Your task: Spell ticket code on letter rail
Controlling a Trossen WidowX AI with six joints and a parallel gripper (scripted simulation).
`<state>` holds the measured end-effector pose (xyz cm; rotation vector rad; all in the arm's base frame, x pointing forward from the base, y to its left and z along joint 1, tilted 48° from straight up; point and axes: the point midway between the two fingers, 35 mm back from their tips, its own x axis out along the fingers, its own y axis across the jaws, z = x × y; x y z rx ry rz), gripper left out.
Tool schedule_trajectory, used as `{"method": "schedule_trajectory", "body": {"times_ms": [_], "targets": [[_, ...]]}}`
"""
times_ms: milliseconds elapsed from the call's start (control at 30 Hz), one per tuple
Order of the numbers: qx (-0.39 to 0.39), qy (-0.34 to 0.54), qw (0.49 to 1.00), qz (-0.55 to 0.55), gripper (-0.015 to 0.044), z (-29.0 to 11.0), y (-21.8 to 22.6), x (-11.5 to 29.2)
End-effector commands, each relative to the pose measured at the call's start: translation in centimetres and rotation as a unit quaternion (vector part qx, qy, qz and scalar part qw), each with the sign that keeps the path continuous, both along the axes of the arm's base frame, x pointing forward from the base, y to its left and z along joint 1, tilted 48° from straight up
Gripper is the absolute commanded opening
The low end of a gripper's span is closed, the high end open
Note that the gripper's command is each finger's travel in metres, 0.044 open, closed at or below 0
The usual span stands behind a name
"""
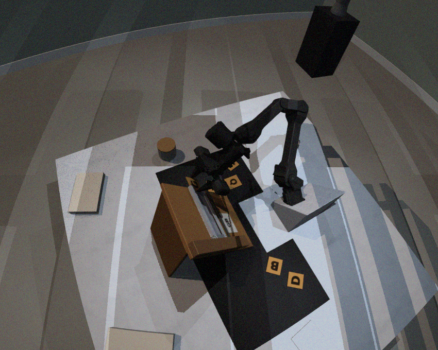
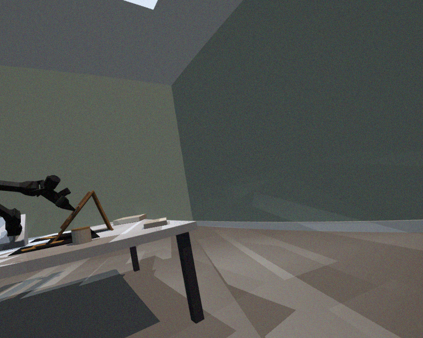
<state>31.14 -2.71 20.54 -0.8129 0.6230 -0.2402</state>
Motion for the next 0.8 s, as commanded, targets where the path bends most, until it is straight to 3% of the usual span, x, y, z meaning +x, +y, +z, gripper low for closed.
{"method": "schedule_trajectory", "body": {"times_ms": [0,767], "targets": [[0.000,0.000,1.000,-0.003,0.0000,-0.30,0.06,-0.05],[0.000,0.000,1.000,-0.003,0.0000,-1.16,0.83,-0.07]]}}
